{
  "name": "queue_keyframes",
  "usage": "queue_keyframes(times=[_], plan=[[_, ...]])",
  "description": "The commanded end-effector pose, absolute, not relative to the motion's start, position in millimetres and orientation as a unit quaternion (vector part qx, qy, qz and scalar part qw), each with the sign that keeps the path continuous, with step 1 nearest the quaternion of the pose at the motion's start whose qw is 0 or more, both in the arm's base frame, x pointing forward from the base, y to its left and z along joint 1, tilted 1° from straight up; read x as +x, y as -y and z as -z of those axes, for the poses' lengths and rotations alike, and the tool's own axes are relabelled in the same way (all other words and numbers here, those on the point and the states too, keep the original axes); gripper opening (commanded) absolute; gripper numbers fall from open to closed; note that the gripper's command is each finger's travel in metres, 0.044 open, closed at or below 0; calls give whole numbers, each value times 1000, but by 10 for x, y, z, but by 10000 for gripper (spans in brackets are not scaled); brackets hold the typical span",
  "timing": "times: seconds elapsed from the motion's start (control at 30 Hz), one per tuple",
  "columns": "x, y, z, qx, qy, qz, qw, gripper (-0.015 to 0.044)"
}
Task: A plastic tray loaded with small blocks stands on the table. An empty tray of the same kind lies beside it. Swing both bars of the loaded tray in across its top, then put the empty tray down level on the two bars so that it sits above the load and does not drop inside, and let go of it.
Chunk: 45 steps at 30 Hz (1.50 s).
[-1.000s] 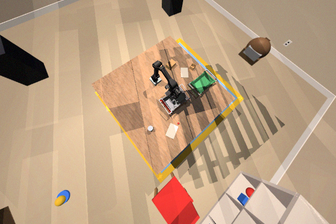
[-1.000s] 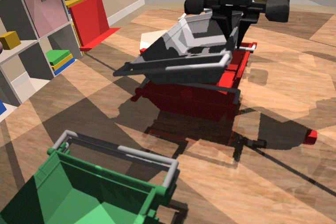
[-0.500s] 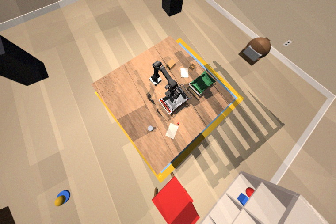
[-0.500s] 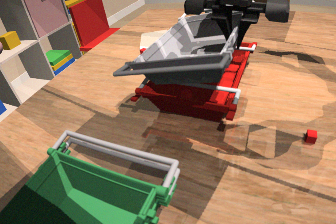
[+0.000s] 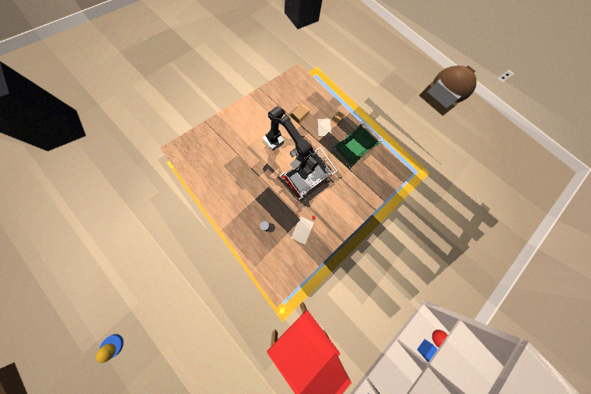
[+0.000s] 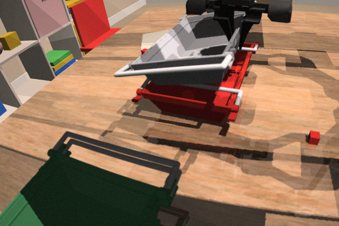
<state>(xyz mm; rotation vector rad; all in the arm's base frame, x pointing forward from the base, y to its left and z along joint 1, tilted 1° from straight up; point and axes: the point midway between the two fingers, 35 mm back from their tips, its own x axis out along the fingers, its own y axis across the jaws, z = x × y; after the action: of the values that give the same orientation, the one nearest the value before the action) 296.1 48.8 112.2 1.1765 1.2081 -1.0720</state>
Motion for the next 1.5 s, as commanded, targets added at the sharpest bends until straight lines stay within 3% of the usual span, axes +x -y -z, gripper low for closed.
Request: queue_keyframes(times=[0.0, 1.47], plan=[[2912, -487, -1055, 488, -515, 461, 532, 0], [2892, -486, -967, 488, -515, 461, 532, 0]])
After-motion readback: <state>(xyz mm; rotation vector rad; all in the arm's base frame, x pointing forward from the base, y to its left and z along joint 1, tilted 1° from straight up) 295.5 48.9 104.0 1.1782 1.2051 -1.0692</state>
